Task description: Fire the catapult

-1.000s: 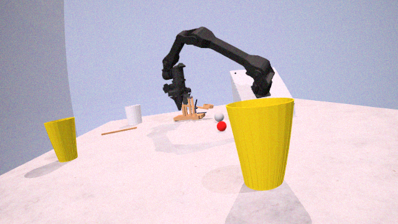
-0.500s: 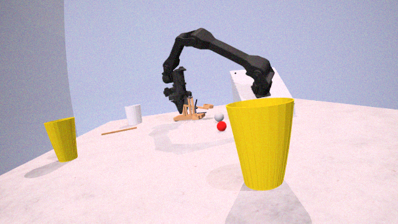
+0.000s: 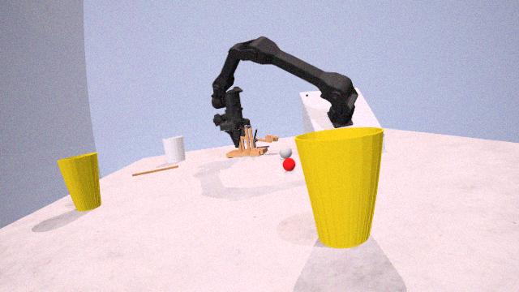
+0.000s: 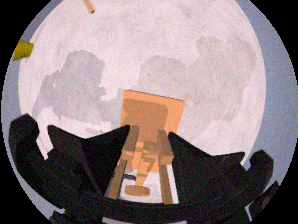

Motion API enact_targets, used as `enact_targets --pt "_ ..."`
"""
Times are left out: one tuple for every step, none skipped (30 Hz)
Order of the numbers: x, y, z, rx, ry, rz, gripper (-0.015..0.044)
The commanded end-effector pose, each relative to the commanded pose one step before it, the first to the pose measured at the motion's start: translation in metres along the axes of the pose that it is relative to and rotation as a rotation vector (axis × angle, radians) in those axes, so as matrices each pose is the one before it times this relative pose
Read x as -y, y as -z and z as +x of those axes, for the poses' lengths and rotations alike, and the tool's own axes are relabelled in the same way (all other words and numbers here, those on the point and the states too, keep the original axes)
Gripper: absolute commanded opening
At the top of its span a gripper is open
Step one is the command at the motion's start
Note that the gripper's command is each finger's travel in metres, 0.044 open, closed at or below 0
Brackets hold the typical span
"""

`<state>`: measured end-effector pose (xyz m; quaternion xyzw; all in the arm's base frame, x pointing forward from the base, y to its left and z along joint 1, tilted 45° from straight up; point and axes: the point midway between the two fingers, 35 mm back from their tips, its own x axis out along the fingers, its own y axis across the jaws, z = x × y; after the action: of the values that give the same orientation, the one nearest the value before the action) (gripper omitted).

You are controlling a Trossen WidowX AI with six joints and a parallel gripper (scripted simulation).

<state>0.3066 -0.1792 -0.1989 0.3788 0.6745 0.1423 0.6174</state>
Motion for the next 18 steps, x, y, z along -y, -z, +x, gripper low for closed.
enact_targets --pt "0.00094 -0.00073 -0.02496 0.00075 0.00274 0.0003 0.0013" --pt "0.00008 0.00046 -0.01388 -0.00036 0.00002 0.0003 0.0" --pt "-0.00004 0.00056 -0.00837 -0.00028 -0.00011 0.0002 0.0" --pt "-0.00003 0.00023 -0.00279 -0.00011 -0.00006 0.0001 0.0" --pt "0.0 0.0 0.0 0.0 0.0 0.0 0.0" --pt "0.0 0.0 0.0 0.0 0.0 0.0 0.0" --pt "0.0 0.0 0.0 0.0 0.0 0.0 0.0" --pt "0.0 0.0 0.0 0.0 0.0 0.0 0.0" --pt "0.00025 -0.00037 0.00131 0.00153 -0.00213 0.0037 0.0" --pt "0.0 -0.00002 0.00027 0.00001 -0.00001 0.0 0.0" --pt "0.00001 -0.00006 0.00081 0.00004 -0.00004 0.0001 0.0" --pt "0.00002 -0.00008 0.00107 0.00005 -0.00005 0.0001 0.0" --pt "0.00002 -0.00011 0.00157 0.00008 -0.00008 0.0001 0.0" --pt "0.00002 -0.00011 0.00165 0.00008 -0.00009 0.0001 0.0" --pt "0.00002 -0.0001 0.00166 0.00008 -0.00009 0.0001 0.0" --pt "0.00001 -0.0001 0.00166 0.00007 -0.0001 0.0001 0.0" --pt "0.00001 -0.00009 0.00166 0.00007 -0.0001 0.0001 0.0" --pt "0.00001 -0.00008 0.00166 0.00007 -0.0001 0.0001 0.0"
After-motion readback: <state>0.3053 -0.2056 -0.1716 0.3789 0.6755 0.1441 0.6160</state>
